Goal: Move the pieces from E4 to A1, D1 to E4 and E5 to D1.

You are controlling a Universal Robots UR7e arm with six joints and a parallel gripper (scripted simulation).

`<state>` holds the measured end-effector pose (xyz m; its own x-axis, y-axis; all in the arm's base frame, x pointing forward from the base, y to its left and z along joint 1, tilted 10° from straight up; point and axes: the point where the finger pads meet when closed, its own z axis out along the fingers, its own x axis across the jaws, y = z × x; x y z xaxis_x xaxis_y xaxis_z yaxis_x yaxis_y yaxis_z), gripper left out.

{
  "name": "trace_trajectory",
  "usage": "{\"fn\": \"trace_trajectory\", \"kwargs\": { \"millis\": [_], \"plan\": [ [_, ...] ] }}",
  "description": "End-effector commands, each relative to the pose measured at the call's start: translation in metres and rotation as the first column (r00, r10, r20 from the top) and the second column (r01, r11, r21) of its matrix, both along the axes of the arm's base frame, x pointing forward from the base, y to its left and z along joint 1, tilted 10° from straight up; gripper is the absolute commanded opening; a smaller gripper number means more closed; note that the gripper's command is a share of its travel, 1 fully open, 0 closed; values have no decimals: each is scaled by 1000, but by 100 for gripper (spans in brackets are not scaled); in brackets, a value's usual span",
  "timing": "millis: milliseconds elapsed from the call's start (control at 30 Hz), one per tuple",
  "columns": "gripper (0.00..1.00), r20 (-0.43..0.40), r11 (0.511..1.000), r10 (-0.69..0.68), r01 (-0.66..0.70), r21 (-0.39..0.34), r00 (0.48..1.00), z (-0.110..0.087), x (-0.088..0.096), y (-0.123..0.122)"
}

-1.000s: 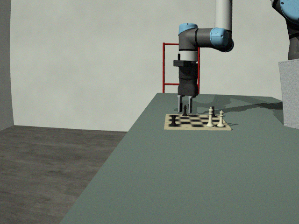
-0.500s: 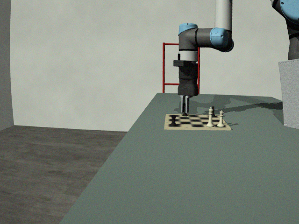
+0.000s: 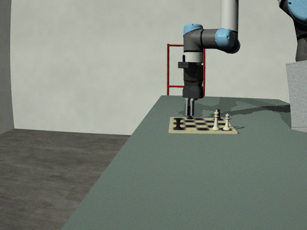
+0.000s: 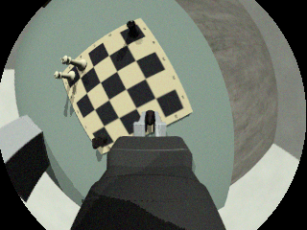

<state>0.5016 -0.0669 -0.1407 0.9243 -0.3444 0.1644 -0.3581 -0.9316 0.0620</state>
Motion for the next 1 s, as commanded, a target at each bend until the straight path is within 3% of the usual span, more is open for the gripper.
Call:
{"fn": "trace_trajectory", "kwargs": {
  "millis": [0,467,900,967],
  "plan": [
    [0,1,1000,0,0,0,1000,1,0,0],
    [0,1,1000,0,0,0,1000,7,0,1],
    [0,1,1000,0,0,0,1000,57,-7,7],
    [0,1,1000,0,0,0,1000,57,-7,7]
  ]
}}
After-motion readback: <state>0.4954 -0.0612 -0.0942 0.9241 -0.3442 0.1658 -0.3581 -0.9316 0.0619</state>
